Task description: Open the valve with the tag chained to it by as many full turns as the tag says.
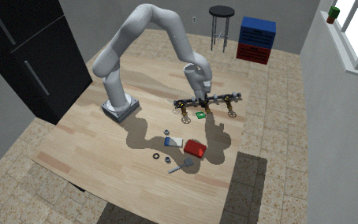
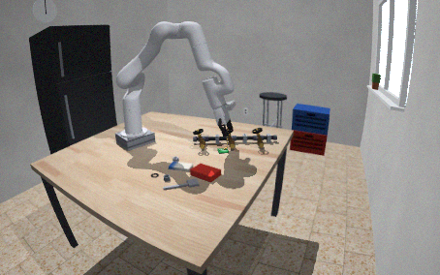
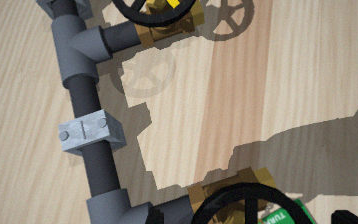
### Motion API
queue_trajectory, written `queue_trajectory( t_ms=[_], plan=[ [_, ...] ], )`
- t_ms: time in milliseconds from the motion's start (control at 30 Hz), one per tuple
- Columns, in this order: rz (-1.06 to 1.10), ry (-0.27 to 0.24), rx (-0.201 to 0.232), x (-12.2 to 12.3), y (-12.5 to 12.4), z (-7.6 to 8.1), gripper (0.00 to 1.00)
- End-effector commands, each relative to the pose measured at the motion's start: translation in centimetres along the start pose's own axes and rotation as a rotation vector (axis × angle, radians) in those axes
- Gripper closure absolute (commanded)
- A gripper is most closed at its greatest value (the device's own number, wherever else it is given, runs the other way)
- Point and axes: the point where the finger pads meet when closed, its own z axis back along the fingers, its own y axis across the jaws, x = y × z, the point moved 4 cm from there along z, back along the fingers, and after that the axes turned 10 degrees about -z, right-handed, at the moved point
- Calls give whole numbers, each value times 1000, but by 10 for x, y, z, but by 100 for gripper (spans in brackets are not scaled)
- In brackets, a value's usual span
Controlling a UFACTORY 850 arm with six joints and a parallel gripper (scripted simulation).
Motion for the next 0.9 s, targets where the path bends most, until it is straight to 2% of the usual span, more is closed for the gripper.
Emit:
queue_trajectory(
  t_ms=[0, 67, 133, 167, 633, 700, 733, 867],
  plan=[
    [-279, -7, 9, -2, -1, 1, 0],
    [-372, -4, 9, -2, -1, 1, 0],
    [-372, -4, 9, -2, -1, 1, 0],
    [-508, -1, 10, -2, -1, 1, 0],
    [-1136, 15, 14, -1, -1, 1, 0],
    [-1136, 15, 14, -1, -1, 1, 0],
    [-1271, 15, 17, -1, -1, 1, 0],
    [-1431, 11, 22, -2, -2, 1, 0]
  ],
)
